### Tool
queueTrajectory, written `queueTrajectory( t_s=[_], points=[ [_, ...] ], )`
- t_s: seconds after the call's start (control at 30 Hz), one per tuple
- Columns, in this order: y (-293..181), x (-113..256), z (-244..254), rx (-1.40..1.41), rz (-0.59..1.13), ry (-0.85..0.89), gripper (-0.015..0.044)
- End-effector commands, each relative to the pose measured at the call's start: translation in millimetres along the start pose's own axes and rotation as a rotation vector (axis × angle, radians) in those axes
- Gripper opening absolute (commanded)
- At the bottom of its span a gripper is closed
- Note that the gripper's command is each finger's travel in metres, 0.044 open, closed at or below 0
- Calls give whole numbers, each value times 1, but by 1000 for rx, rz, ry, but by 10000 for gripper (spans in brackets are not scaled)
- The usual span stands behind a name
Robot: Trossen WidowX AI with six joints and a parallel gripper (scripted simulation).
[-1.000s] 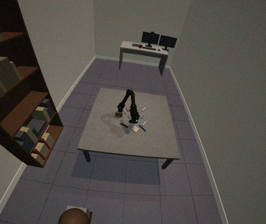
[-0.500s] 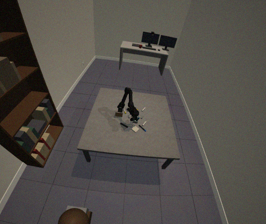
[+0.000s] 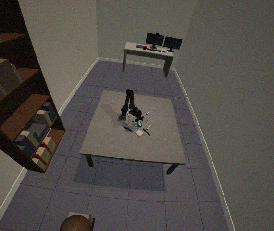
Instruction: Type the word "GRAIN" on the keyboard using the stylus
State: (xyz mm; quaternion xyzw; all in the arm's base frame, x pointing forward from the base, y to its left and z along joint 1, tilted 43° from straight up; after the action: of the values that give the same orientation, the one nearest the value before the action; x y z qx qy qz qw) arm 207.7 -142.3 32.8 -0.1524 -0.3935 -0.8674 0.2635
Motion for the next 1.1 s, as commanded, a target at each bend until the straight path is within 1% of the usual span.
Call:
queueTrajectory(
  t_s=[0.0, 0.27, 0.63, 1.07],
  points=[
    [-5, 6, 13, 30, -54, 44, 0],
    [-7, 4, 14, 31, -56, 46, 0],
    [-34, -11, 16, 30, -57, 47, 0],
    [-34, -11, 16, 30, -57, 47, 0]
  ],
)
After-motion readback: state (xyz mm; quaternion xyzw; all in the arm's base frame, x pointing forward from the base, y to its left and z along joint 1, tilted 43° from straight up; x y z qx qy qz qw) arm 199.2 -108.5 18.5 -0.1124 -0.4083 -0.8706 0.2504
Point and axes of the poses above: the point midway between the two fingers, 35 mm back from their tips, its own x axis back along the fingers, its own z axis across the jaws, y = z × x, the point moved 6 cm from there along x, back along the fingers, and after that the axes turned 2 degrees about x, right-handed, at the moved point
